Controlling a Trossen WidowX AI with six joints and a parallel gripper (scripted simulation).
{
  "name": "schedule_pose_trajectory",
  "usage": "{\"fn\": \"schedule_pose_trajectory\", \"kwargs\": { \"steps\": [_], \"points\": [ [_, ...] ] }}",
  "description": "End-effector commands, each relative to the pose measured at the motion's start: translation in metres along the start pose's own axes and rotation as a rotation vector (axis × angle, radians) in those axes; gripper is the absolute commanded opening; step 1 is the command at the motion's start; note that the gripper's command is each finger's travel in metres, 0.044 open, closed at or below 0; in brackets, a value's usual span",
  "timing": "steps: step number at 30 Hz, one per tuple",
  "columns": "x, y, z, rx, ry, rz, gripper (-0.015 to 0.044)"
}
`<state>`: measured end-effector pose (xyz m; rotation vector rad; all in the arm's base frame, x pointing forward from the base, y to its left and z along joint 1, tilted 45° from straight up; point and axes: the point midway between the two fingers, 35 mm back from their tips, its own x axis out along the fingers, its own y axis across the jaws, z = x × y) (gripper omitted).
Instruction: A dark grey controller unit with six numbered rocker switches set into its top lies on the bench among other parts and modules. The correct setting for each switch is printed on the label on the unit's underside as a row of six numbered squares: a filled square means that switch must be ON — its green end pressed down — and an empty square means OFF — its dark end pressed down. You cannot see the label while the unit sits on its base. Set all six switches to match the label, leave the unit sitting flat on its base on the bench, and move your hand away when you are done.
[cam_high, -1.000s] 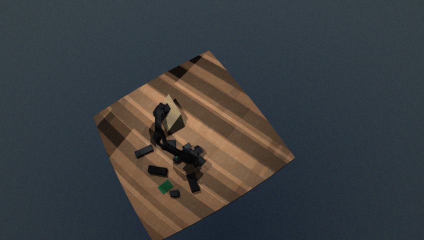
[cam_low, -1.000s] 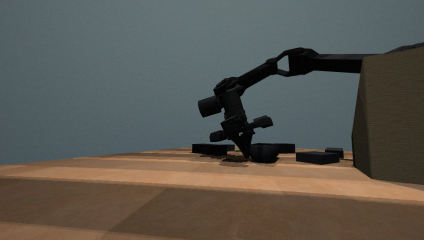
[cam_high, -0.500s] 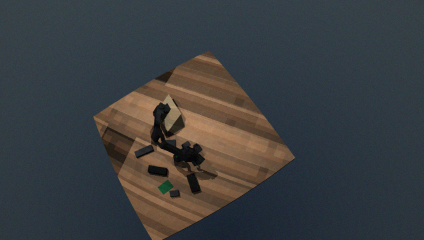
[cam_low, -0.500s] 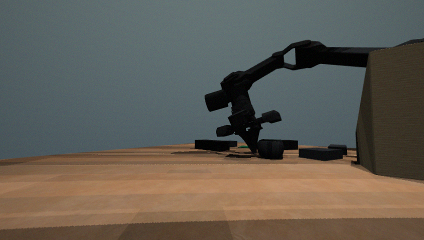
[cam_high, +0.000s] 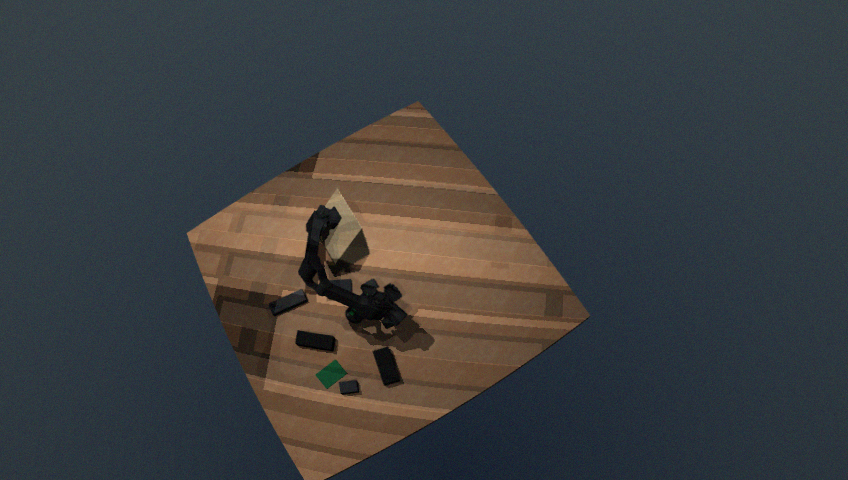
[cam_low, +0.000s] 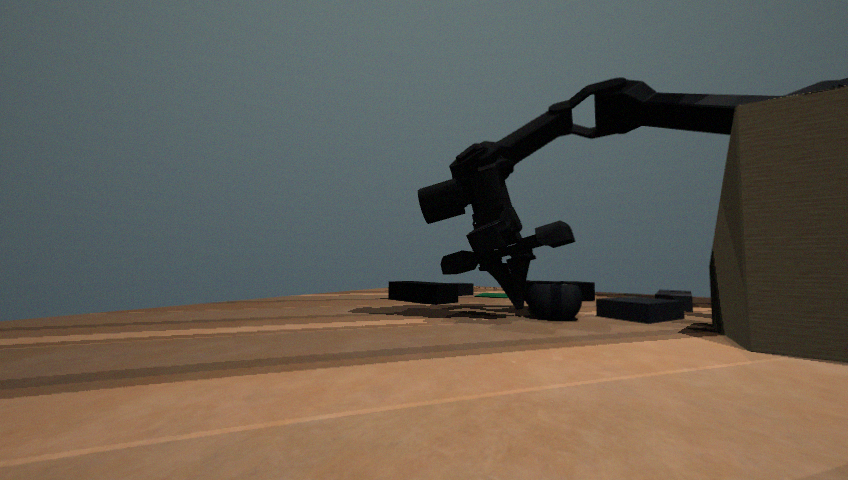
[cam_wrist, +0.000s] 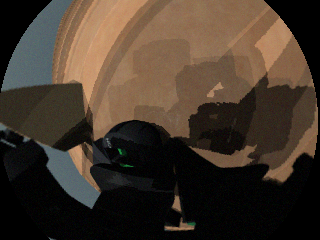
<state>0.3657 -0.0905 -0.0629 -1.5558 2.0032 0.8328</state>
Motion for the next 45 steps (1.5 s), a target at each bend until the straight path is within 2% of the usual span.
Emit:
{"fn": "schedule_pose_trajectory", "kwargs": {
  "steps": [1,45],
  "points": [
    [0.008,0.010,-0.002,-0.008,0.005,0.025,0.0000],
    [0.012,0.025,-0.002,-0.009,0.005,0.025,0.0000]
  ]
}}
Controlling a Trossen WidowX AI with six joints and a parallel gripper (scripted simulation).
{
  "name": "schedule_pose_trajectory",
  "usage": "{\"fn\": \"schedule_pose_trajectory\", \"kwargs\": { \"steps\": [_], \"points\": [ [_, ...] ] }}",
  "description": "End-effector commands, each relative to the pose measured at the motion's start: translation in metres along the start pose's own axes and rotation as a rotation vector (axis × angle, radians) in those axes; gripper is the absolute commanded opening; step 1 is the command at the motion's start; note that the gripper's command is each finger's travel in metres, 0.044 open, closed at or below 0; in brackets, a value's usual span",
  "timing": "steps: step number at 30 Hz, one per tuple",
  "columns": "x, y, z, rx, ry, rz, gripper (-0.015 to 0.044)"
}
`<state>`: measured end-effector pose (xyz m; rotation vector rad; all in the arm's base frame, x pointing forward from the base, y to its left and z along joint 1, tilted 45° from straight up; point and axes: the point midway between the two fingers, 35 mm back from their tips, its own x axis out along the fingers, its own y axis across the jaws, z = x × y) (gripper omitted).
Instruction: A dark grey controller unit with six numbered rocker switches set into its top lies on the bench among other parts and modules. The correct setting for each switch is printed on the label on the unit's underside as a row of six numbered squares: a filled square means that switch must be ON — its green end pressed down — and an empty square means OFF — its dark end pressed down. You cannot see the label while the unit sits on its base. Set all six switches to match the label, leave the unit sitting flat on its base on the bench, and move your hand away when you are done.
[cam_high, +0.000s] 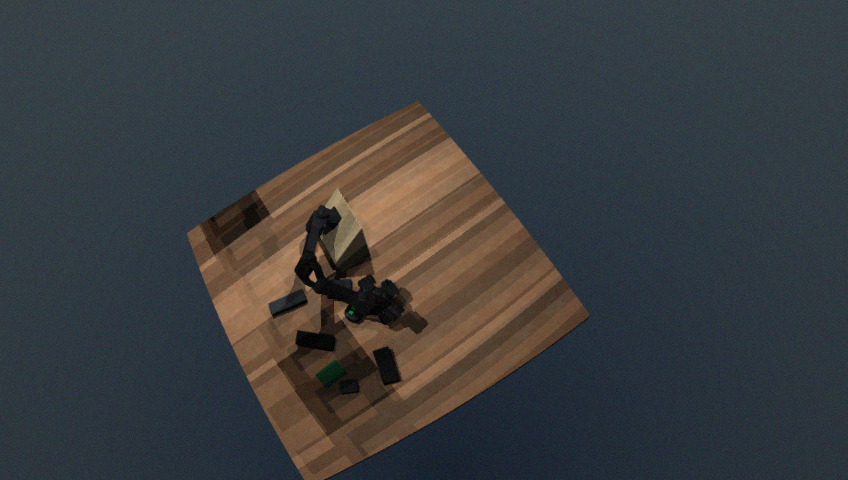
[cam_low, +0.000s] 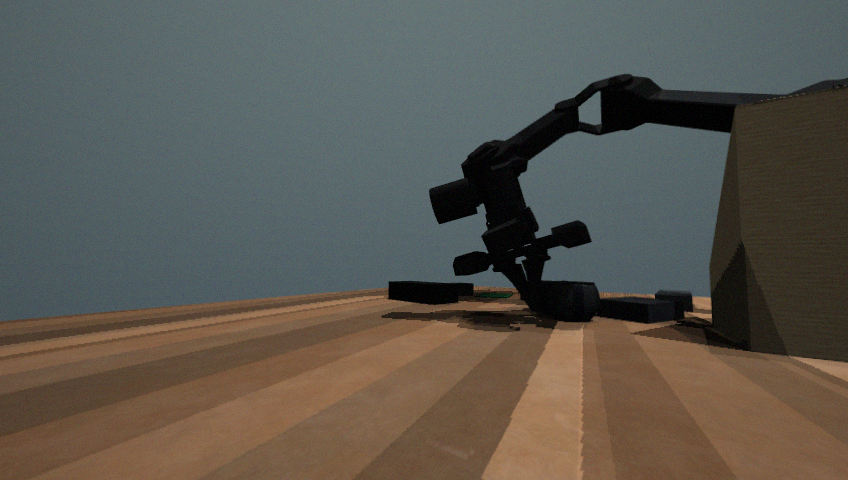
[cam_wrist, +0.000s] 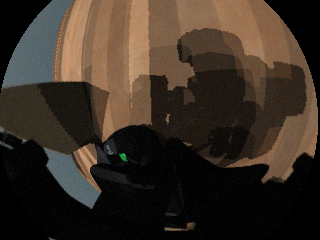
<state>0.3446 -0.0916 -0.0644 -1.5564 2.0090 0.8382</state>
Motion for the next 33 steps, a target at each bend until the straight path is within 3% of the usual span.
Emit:
{"fn": "schedule_pose_trajectory", "kwargs": {
  "steps": [1,8,23,33],
  "points": [
    [0.005,0.005,-0.002,-0.004,0.002,0.021,0.0000],
    [0.005,0.005,-0.002,-0.004,0.002,0.021,0.0000],
    [-0.066,-0.048,-0.002,-0.001,-0.002,0.017,0.0000],
    [-0.050,0.006,0.011,-0.405,0.117,0.020,0.0000]
  ]
}}
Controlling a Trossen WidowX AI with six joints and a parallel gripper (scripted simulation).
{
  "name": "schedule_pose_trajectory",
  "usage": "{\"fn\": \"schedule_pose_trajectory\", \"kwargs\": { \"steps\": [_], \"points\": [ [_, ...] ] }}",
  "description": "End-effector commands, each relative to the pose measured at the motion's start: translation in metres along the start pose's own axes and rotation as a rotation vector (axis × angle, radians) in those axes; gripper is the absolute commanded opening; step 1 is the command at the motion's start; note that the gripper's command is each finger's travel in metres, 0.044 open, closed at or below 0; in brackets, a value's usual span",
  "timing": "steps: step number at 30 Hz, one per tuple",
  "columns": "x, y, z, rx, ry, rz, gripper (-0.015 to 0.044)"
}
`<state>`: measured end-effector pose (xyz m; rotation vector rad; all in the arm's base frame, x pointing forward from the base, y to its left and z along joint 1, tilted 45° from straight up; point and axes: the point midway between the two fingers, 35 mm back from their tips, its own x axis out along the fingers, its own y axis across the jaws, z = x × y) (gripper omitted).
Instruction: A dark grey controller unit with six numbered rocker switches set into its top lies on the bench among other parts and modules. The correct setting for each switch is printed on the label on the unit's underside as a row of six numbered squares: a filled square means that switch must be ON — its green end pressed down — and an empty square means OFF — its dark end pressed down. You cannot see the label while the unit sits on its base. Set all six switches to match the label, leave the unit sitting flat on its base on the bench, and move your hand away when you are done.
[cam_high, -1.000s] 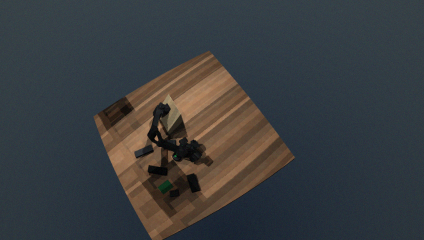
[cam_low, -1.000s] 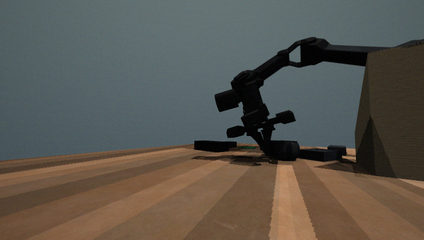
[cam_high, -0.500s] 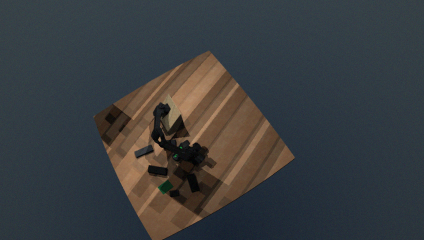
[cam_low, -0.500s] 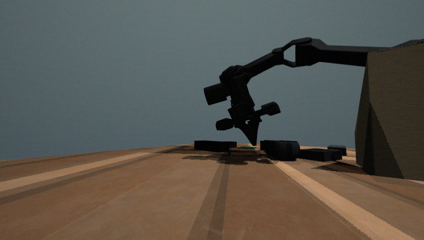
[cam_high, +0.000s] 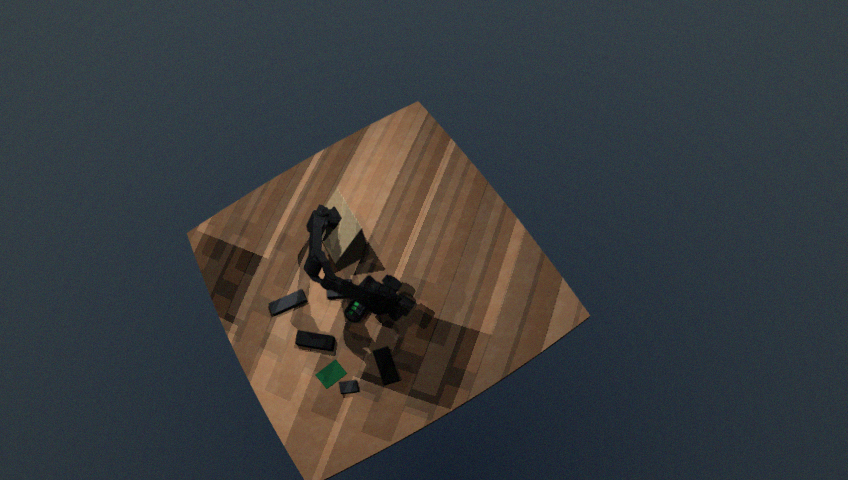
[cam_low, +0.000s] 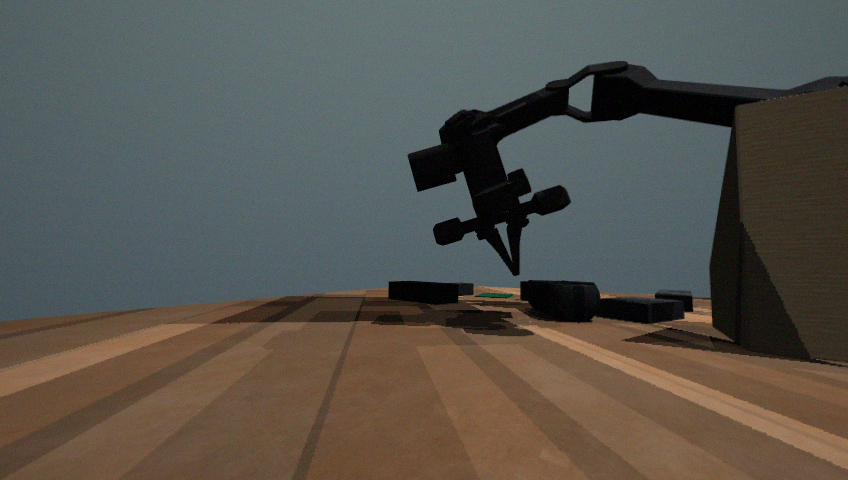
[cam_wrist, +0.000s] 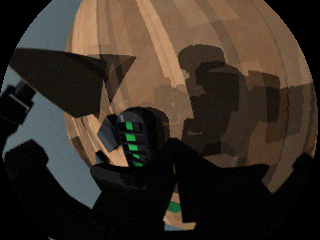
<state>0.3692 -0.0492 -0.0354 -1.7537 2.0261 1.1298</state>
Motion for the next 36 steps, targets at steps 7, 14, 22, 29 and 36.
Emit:
{"fn": "schedule_pose_trajectory", "kwargs": {
  "steps": [7,14,22,29,36],
  "points": [
    [0.008,0.020,0.009,-0.149,0.048,0.007,0.0000],
    [0.018,0.016,0.009,-0.150,0.048,0.006,0.0000],
    [0.031,0.013,0.009,-0.149,0.048,0.005,0.0000],
    [0.042,0.009,0.009,-0.149,0.049,0.005,0.0000],
    [0.053,0.007,0.009,-0.149,0.050,0.005,0.0000]
  ]
}}
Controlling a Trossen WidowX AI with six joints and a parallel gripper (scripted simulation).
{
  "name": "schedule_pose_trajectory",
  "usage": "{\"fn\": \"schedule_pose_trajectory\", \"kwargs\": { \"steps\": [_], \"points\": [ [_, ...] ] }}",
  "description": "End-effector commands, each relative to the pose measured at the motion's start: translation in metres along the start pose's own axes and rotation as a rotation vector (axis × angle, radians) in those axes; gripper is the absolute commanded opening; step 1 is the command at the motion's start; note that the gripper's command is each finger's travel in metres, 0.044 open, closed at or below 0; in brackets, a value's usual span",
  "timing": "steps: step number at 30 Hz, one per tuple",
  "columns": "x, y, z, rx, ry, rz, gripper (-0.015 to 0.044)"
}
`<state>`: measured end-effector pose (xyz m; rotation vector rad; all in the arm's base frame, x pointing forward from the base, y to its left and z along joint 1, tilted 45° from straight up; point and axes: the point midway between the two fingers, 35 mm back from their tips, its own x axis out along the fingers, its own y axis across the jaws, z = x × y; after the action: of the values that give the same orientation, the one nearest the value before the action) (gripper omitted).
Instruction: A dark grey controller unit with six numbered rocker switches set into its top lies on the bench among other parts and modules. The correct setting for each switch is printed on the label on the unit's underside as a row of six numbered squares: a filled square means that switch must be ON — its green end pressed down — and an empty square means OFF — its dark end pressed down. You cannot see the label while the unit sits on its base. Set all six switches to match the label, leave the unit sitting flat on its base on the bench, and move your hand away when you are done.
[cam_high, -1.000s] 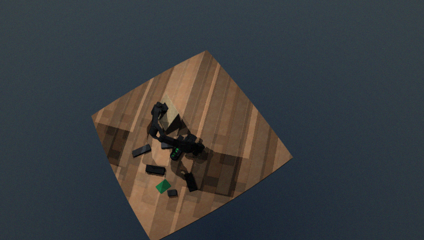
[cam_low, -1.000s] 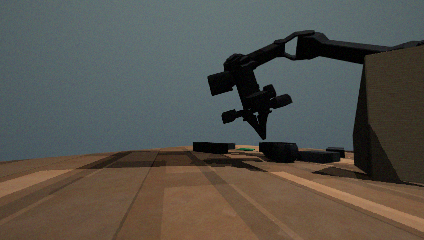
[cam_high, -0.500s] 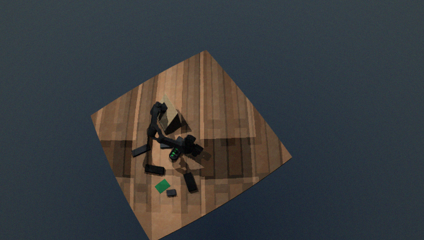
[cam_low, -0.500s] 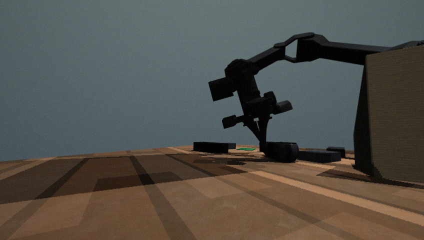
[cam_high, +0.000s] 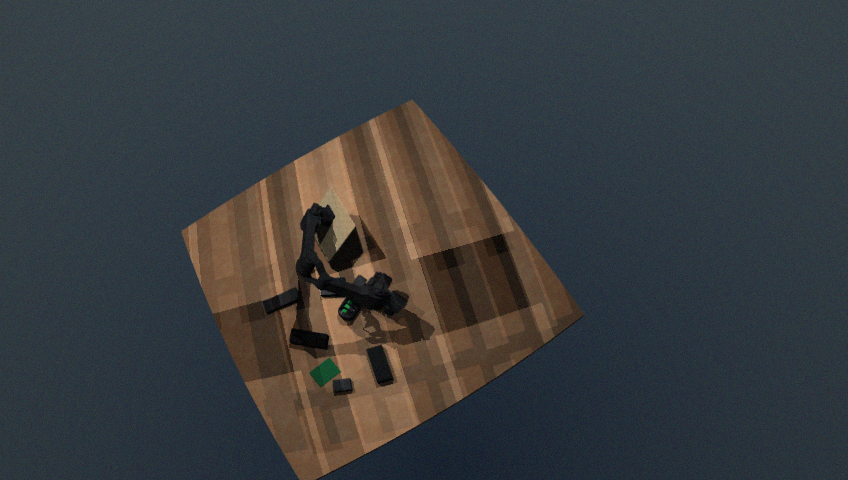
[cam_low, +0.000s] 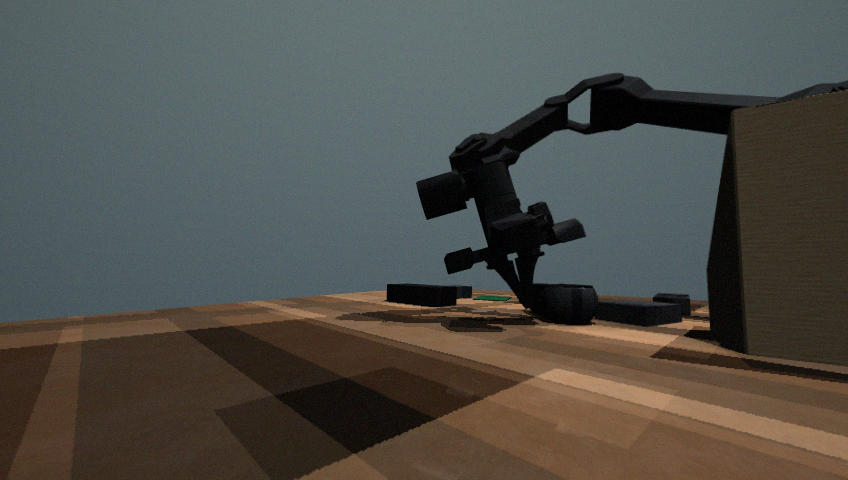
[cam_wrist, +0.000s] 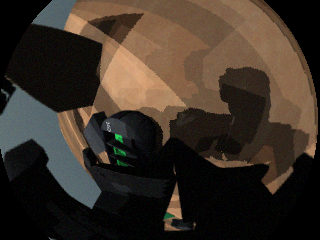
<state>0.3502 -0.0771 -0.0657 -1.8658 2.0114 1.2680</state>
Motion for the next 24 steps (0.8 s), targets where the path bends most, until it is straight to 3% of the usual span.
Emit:
{"fn": "schedule_pose_trajectory", "kwargs": {
  "steps": [1,24],
  "points": [
    [0.0096,0.0003,0.0017,-0.010,0.003,0.011,0.0000],
    [0.0152,0.0055,0.0017,-0.010,0.003,0.012,0.0000]
  ]
}}
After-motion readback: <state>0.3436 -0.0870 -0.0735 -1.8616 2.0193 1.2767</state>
